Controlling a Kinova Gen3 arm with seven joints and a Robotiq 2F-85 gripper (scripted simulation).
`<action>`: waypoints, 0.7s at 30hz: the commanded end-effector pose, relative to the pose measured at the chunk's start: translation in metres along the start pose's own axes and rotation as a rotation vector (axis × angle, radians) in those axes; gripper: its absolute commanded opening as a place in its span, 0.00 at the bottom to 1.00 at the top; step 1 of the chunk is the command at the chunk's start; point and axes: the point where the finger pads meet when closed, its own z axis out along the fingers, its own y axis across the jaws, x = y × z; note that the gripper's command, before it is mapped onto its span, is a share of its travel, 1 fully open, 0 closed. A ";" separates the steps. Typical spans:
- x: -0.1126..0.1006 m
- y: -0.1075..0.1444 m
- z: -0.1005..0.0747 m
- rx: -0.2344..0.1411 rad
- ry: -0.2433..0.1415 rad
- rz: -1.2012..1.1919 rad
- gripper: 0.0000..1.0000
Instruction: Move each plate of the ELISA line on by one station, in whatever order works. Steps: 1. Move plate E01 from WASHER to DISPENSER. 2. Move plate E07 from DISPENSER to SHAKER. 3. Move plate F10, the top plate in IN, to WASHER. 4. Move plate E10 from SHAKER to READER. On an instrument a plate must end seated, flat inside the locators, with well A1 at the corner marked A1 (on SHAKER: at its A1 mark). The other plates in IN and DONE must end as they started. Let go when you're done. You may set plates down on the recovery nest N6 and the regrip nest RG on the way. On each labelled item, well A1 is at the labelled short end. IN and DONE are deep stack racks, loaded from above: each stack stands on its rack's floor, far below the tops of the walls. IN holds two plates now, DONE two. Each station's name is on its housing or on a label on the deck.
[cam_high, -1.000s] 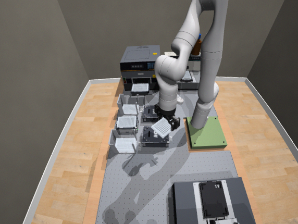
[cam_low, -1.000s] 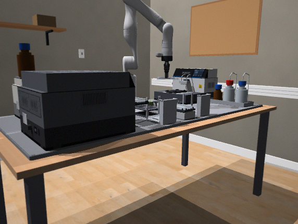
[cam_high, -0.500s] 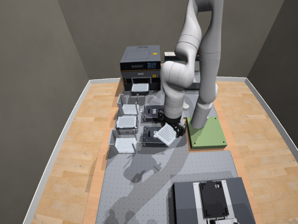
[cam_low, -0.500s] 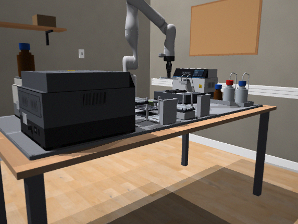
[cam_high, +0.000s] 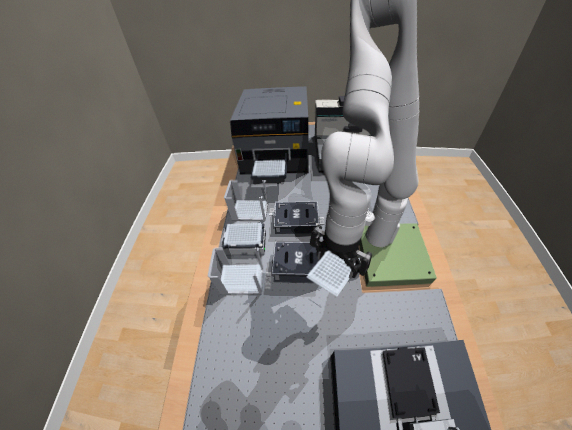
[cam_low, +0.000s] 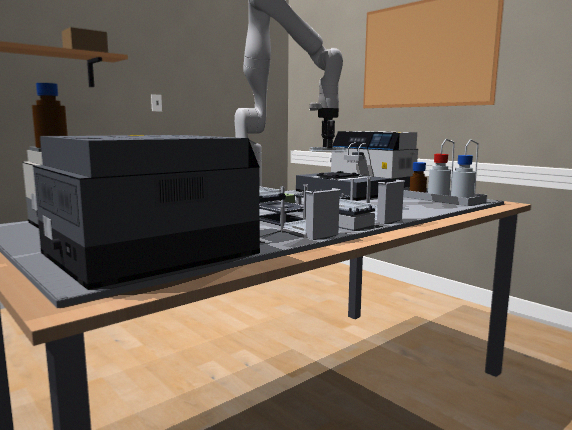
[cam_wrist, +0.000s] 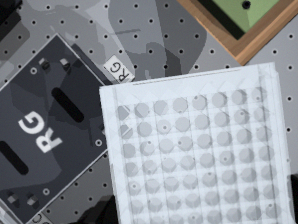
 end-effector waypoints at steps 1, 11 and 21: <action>-0.004 0.007 0.000 0.002 0.001 0.000 0.94; -0.005 0.037 0.000 0.002 0.001 -0.070 0.94; 0.001 0.063 0.000 0.001 0.002 -0.109 0.94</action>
